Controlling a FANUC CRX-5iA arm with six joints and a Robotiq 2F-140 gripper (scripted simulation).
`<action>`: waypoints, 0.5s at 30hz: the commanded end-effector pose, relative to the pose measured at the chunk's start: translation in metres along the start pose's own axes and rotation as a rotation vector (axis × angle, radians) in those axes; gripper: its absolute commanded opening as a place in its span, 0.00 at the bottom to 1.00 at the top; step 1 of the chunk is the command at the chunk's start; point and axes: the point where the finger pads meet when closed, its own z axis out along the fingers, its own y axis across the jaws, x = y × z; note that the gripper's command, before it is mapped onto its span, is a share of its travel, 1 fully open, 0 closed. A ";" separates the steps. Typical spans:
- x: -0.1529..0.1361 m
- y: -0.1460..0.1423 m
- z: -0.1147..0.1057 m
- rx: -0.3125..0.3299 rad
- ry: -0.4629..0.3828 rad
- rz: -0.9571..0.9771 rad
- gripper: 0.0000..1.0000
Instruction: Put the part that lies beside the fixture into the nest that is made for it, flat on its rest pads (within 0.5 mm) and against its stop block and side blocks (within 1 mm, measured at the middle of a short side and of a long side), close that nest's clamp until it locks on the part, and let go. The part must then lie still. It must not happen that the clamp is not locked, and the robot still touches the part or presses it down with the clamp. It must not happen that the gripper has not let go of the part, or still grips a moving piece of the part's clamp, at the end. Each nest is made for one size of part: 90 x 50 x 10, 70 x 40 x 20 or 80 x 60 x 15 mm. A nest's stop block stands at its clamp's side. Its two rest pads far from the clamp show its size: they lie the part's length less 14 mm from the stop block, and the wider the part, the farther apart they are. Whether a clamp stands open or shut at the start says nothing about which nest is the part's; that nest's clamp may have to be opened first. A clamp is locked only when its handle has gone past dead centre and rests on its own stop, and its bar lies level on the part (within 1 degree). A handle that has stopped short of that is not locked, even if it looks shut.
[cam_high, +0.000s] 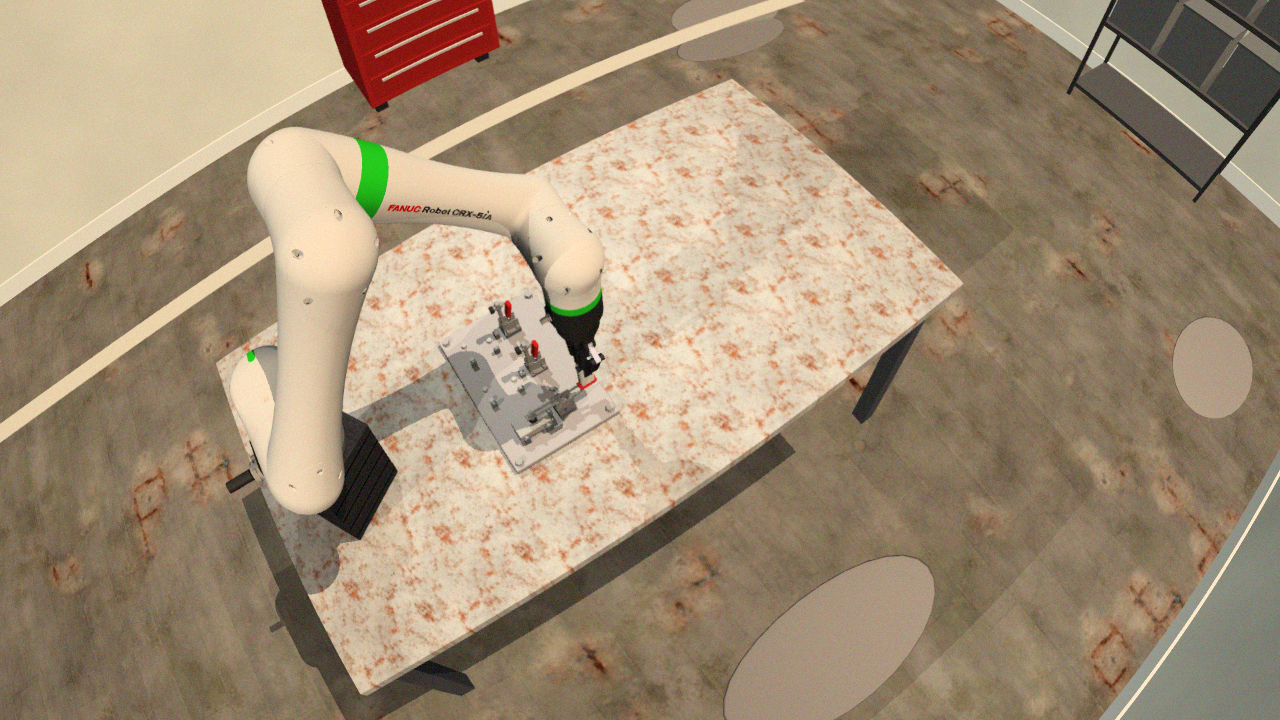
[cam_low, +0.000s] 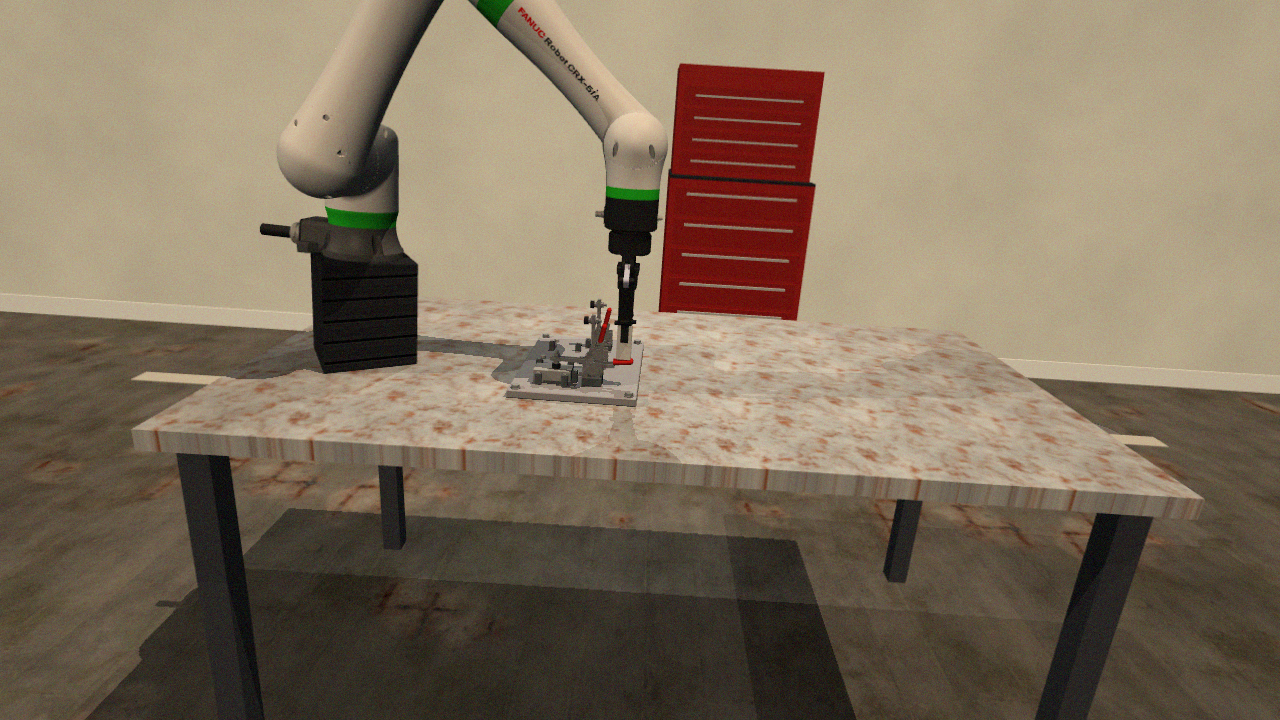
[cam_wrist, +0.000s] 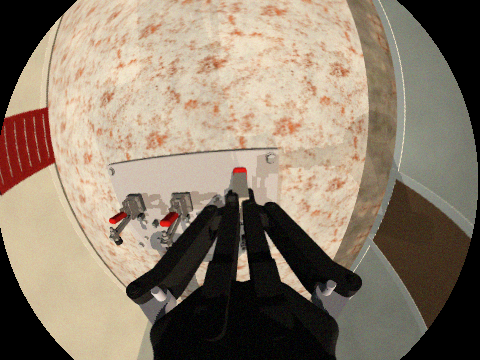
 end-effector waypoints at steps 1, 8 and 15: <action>0.000 0.000 0.000 0.000 0.000 0.000 0.00; 0.000 0.000 0.001 0.000 0.000 0.000 0.00; 0.000 0.000 0.002 0.000 0.000 0.000 0.00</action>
